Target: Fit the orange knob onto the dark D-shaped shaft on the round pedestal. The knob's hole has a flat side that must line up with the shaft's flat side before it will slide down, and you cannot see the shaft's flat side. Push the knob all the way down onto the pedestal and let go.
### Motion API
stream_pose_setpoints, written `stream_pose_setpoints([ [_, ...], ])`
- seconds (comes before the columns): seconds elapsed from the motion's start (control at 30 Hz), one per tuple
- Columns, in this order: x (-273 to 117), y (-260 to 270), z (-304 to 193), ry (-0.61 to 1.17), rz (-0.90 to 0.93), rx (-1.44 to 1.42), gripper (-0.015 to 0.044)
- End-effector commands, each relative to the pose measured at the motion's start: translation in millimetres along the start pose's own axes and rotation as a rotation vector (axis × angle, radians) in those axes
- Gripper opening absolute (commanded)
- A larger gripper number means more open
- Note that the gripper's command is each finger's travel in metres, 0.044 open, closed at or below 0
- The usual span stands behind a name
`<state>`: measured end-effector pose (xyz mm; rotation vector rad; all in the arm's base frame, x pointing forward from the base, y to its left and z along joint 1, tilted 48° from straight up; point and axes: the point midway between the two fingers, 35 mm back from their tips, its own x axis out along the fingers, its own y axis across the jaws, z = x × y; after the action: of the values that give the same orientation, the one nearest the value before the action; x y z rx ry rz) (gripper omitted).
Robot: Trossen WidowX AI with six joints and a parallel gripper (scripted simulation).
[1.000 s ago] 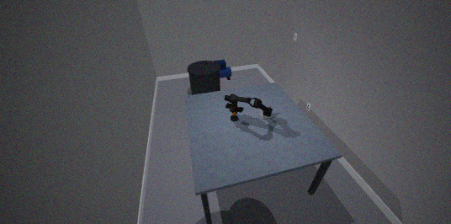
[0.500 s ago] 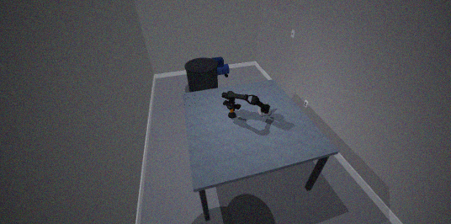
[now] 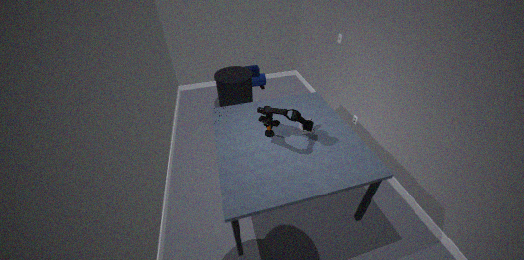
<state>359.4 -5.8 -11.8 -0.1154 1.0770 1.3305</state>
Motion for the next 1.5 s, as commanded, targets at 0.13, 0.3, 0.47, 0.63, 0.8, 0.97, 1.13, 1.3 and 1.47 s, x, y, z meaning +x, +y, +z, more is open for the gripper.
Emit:
stream_pose_setpoints([
  [0.13,0.5,1.4,-3.0,-0.002,-0.002,0.004,0.0000],
  [0.3,0.1,3.0,-5.0,-0.002,-0.002,0.005,0.0000],
  [0.47,2.6,2.3,-4.9,-0.002,-0.002,0.004,0.0000],
  [0.63,3.6,2.0,-4.1,-0.002,-0.002,0.004,0.0000],
  [0.8,4.7,2.0,-4.1,-0.003,-0.002,0.004,0.0000],
  [0.97,4.8,2.0,-4.1,-0.003,-0.002,0.004,0.0000],
  [1.13,5.2,2.0,-4.1,-0.003,-0.002,-0.016,0.0000],
  [1.3,5.5,2.3,-4.3,-0.003,-0.002,-0.002,0.0000],
  [1.47,5.8,2.2,-3.7,-0.003,-0.002,-0.036,0.0000],
])
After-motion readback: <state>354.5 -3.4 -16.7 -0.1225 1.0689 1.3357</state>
